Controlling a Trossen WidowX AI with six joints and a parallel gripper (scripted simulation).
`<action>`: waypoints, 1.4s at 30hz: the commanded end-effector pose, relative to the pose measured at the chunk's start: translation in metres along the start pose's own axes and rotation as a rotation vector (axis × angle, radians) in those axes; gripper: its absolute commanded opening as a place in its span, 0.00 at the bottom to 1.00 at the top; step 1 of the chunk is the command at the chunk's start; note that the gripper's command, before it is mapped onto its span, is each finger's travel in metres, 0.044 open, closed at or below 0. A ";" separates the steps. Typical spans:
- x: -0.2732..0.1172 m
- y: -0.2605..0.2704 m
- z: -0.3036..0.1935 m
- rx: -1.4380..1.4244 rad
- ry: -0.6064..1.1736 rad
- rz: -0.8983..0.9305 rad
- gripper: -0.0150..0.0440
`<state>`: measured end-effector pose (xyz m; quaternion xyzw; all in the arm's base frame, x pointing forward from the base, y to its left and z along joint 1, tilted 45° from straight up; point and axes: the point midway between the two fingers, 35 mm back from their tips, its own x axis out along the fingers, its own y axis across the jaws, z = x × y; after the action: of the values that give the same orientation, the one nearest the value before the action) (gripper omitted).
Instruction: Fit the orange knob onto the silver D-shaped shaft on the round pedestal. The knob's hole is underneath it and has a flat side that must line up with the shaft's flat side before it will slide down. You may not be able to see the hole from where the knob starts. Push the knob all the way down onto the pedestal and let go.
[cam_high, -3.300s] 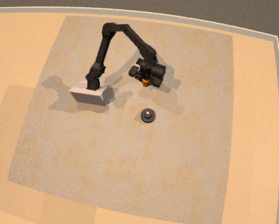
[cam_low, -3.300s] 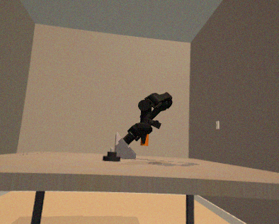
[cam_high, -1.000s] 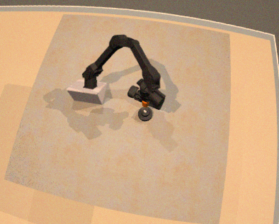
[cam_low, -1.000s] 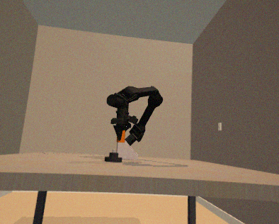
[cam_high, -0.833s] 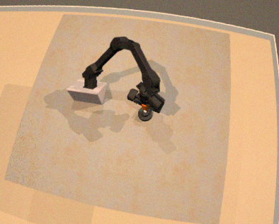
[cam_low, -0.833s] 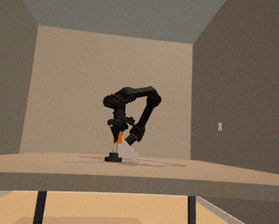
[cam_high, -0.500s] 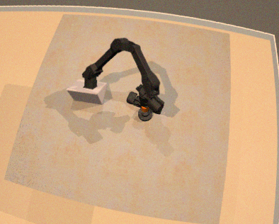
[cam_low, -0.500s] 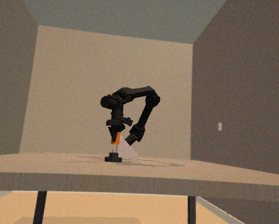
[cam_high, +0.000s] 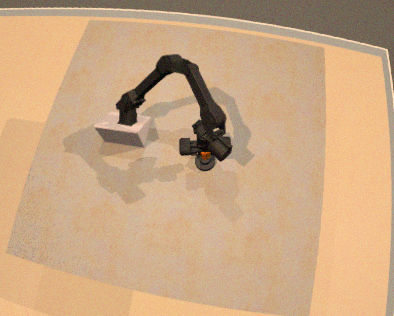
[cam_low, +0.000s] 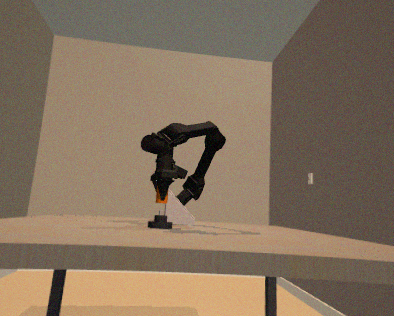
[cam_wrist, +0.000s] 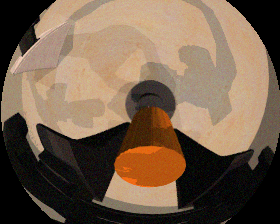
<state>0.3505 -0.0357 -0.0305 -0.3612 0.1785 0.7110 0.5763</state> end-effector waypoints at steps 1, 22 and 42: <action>-0.001 0.001 0.000 -0.101 0.002 0.001 0.25; 0.018 0.001 0.003 -0.399 0.001 0.001 0.25; 0.026 0.000 0.003 -0.401 0.001 0.001 0.25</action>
<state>0.3475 -0.0172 -0.0469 -0.4693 0.0337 0.7335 0.4906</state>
